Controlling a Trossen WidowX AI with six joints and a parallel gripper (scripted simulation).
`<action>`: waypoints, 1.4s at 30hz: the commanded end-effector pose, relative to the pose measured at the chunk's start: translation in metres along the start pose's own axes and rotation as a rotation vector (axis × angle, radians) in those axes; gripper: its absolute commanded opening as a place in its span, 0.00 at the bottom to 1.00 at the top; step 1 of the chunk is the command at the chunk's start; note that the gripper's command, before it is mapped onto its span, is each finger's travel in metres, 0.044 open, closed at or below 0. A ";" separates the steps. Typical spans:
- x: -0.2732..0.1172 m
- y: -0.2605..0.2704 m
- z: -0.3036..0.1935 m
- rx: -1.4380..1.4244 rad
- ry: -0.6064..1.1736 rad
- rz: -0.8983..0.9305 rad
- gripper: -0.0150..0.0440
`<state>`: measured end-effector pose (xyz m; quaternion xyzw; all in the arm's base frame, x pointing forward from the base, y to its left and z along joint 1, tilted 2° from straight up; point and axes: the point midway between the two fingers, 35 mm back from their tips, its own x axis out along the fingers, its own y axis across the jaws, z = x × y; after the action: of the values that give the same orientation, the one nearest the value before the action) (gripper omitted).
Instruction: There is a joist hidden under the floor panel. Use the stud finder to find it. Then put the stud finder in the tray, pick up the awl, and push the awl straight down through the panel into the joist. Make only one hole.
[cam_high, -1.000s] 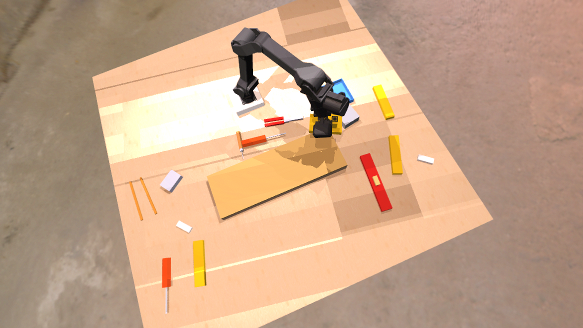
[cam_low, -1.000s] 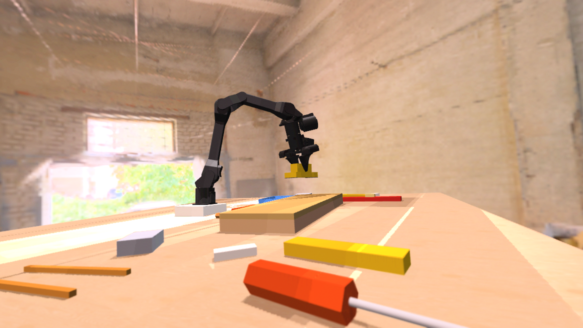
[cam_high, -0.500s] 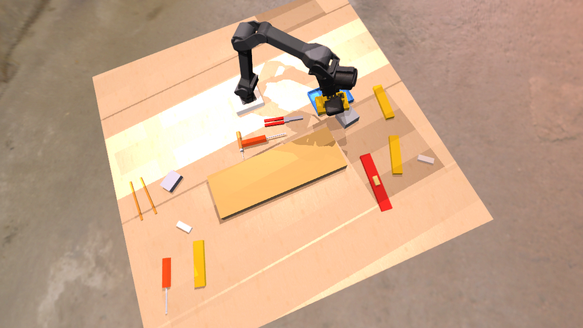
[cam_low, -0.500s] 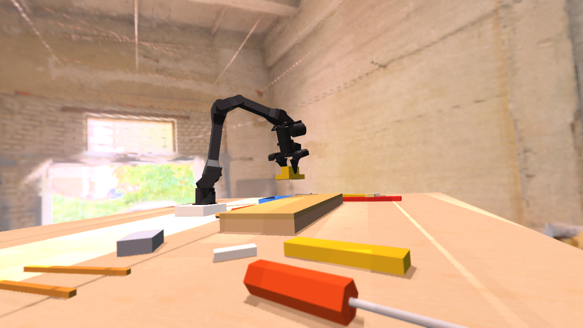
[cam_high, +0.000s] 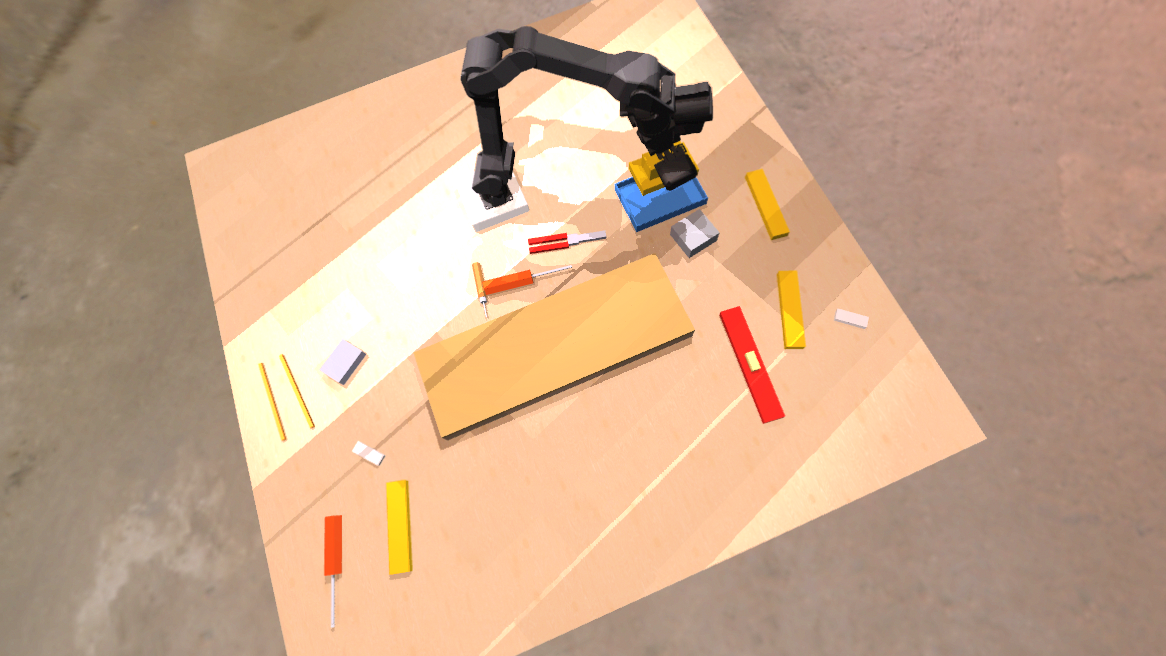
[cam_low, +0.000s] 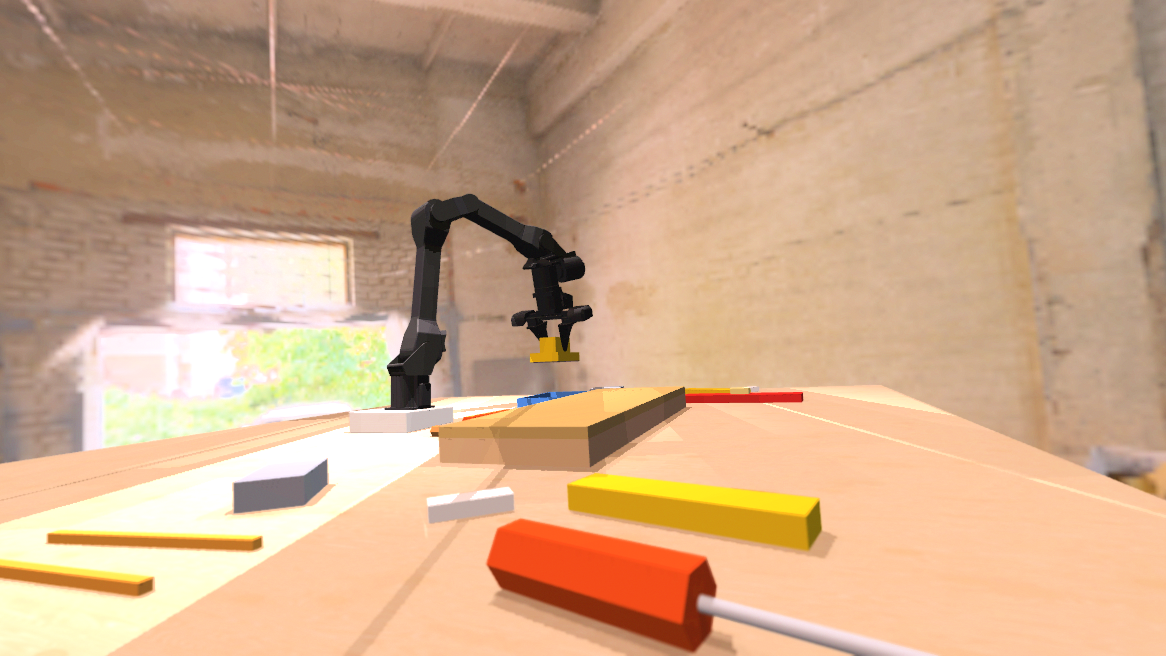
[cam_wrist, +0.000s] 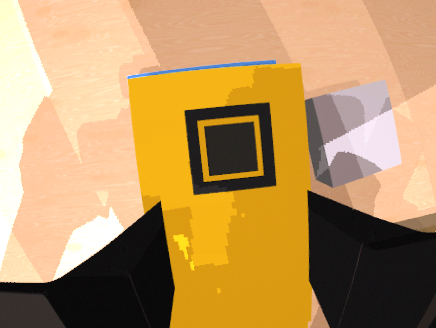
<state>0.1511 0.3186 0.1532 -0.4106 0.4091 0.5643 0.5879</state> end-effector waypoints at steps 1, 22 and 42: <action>-0.003 0.006 0.004 -0.014 -0.013 -0.006 0.25; 0.030 0.004 -0.002 -0.014 -0.014 -0.006 0.25; 0.063 0.004 -0.012 -0.014 -0.013 -0.006 0.25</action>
<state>0.1477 0.3270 0.0938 -0.4134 0.4010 0.5697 0.5863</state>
